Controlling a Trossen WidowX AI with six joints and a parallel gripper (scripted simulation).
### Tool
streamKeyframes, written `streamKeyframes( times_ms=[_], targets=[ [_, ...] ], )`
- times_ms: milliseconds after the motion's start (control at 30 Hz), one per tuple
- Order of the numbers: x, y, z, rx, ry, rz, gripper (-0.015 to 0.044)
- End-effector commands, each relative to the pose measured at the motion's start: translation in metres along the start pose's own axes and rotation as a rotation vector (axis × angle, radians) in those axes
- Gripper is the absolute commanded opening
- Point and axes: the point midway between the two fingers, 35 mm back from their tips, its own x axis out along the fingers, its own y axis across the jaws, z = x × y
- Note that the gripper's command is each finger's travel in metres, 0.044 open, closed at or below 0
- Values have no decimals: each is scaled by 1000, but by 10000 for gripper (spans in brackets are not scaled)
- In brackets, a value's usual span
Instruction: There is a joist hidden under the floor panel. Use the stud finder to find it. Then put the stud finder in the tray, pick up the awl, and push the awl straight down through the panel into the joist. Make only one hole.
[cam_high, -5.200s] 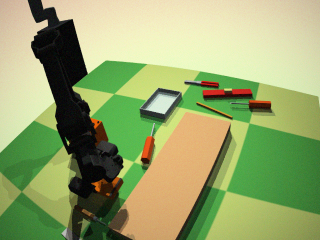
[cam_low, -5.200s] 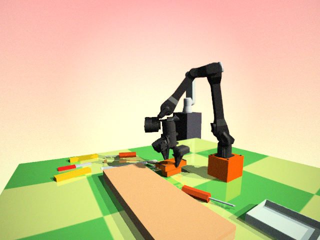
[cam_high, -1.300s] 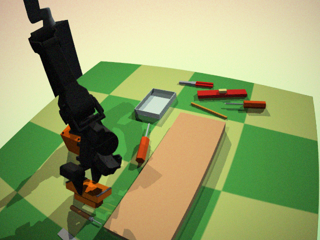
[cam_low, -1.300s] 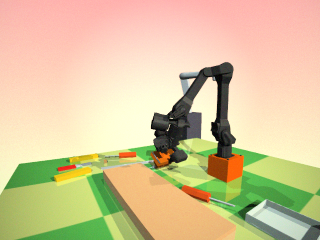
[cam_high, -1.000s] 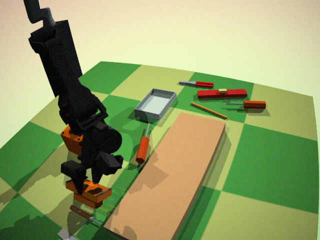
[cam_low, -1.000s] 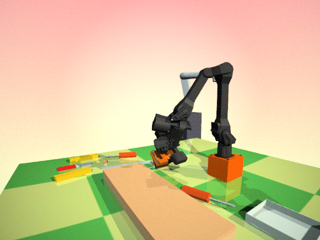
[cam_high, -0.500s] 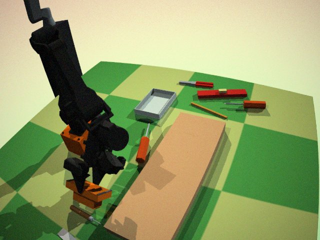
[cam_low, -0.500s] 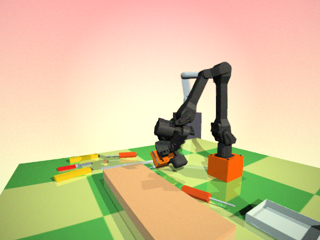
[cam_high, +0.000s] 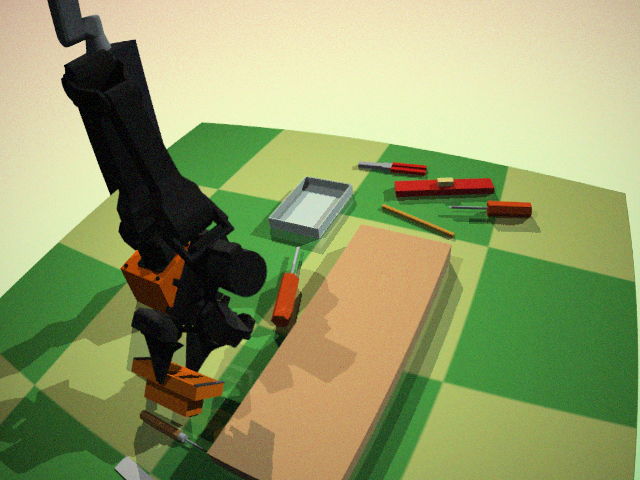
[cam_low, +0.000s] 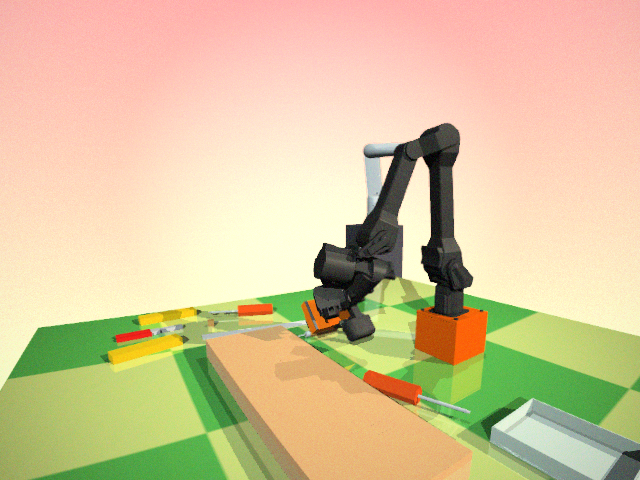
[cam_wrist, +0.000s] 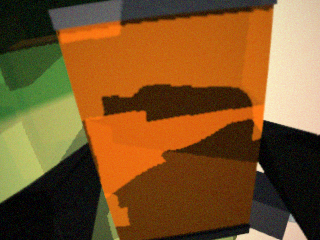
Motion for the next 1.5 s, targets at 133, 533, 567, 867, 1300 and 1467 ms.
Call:
streamKeyframes(
  times_ms=[133,533,567,867,1300,1467],
  targets=[
    [4,5,-1,0,4,-13,0],
    [12,14,1,0,1,-9,0],
    [12,15,1,1,0,-9,0],
    [17,21,3,4,-4,-6,0],
    [17,21,5,8,-8,-2,210],
    [17,21,5,8,-8,-2,341]
  ],
)
